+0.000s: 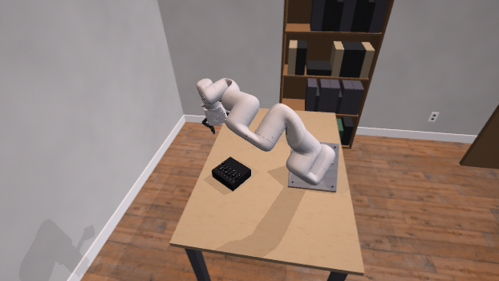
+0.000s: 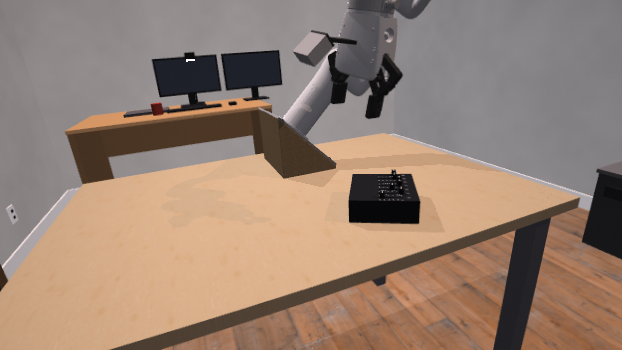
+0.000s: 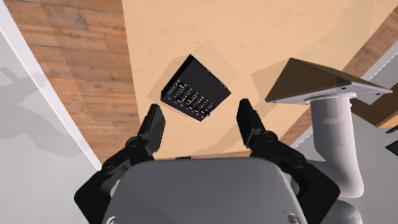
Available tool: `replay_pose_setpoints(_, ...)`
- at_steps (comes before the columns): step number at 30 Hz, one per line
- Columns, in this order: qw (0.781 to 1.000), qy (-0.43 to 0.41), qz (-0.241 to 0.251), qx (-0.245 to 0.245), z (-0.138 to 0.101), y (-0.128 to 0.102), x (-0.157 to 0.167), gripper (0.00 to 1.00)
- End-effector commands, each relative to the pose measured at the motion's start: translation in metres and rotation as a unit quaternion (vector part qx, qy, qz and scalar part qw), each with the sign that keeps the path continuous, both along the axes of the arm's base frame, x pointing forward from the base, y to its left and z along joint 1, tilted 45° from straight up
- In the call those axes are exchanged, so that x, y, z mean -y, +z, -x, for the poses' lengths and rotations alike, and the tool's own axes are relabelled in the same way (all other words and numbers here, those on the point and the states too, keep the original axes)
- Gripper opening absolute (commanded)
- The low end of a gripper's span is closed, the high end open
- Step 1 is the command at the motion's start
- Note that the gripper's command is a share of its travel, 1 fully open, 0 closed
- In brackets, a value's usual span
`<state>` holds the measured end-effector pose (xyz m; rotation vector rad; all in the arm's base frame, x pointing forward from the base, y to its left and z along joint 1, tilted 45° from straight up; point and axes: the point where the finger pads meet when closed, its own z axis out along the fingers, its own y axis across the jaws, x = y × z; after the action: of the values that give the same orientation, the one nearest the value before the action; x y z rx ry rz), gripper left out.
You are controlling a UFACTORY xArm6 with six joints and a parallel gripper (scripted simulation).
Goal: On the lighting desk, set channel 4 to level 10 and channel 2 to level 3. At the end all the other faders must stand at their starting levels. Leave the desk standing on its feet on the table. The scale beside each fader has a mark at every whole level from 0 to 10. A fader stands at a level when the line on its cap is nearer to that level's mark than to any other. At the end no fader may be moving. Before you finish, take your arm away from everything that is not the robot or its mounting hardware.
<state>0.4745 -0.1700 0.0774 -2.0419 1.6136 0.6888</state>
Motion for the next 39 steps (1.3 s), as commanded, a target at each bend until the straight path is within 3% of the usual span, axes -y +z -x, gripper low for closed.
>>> replay_pose_setpoints(1,0.999,-0.044,-0.007,0.009,0.005,0.012,-0.032,1.00)
replay_pose_setpoints(2,0.998,-0.064,-0.015,0.006,0.010,0.016,-0.048,1.00)
replay_pose_setpoints(16,0.986,-0.158,-0.047,-0.019,0.043,0.026,-0.115,1.00)
replay_pose_setpoints(39,0.985,-0.167,-0.041,-0.033,0.042,0.027,-0.121,1.00)
